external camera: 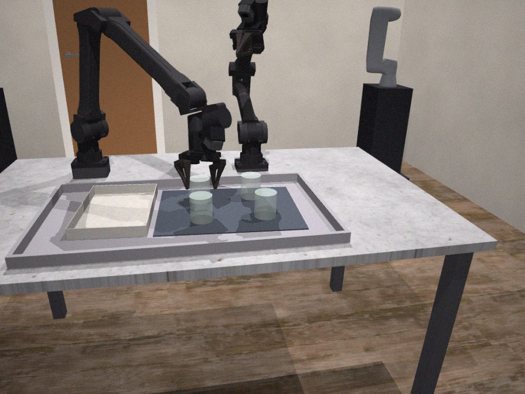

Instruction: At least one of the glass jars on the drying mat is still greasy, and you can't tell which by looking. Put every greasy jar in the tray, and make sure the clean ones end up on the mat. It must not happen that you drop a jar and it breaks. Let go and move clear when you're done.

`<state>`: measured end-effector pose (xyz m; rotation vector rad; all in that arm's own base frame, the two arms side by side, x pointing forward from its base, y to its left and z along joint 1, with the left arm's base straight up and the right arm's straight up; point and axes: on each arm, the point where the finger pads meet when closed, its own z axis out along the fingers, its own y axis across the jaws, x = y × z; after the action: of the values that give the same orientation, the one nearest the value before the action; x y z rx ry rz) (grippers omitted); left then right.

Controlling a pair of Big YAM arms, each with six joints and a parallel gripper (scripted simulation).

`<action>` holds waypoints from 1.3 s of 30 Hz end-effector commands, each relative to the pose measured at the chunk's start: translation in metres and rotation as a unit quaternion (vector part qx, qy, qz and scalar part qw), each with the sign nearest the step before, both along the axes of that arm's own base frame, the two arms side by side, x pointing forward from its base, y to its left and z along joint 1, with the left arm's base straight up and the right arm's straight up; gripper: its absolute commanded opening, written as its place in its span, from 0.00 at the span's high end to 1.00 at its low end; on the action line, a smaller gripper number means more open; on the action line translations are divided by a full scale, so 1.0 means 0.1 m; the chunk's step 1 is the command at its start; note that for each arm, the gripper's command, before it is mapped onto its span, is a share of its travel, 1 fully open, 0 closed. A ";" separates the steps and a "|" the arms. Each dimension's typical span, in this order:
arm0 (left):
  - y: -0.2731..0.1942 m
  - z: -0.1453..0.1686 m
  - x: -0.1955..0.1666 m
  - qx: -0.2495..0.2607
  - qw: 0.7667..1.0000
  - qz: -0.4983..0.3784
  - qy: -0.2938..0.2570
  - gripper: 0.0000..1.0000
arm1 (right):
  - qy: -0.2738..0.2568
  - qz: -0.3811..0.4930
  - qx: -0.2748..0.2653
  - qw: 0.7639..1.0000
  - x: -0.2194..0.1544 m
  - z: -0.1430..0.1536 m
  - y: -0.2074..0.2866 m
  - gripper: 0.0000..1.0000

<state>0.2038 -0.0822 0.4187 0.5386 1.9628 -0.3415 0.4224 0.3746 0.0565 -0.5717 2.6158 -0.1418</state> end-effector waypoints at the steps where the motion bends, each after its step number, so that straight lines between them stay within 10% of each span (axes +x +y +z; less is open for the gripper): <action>1: -0.03 0.12 -0.10 -0.001 1.000 -0.008 -0.012 1.00 | 0.021 0.115 -0.050 0.992 0.26 0.20 0.13 0.11; 19: -0.02 0.10 -0.06 0.000 1.000 -0.006 -0.006 1.00 | 0.118 0.378 -0.131 0.909 0.24 0.18 0.14 0.11; 29: -0.02 0.10 -0.06 0.000 1.000 -0.006 -0.006 1.00 | 0.173 0.537 -0.141 0.813 0.30 0.12 0.03 0.11; 39: -0.02 0.10 -0.06 0.000 1.000 -0.006 -0.006 1.00 | 0.183 0.539 -0.125 0.812 0.34 0.07 0.01 0.11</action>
<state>0.2015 -0.0827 0.4184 0.5413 1.9630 -0.3442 0.4341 0.3619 0.0509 -2.2211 2.2189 -0.0147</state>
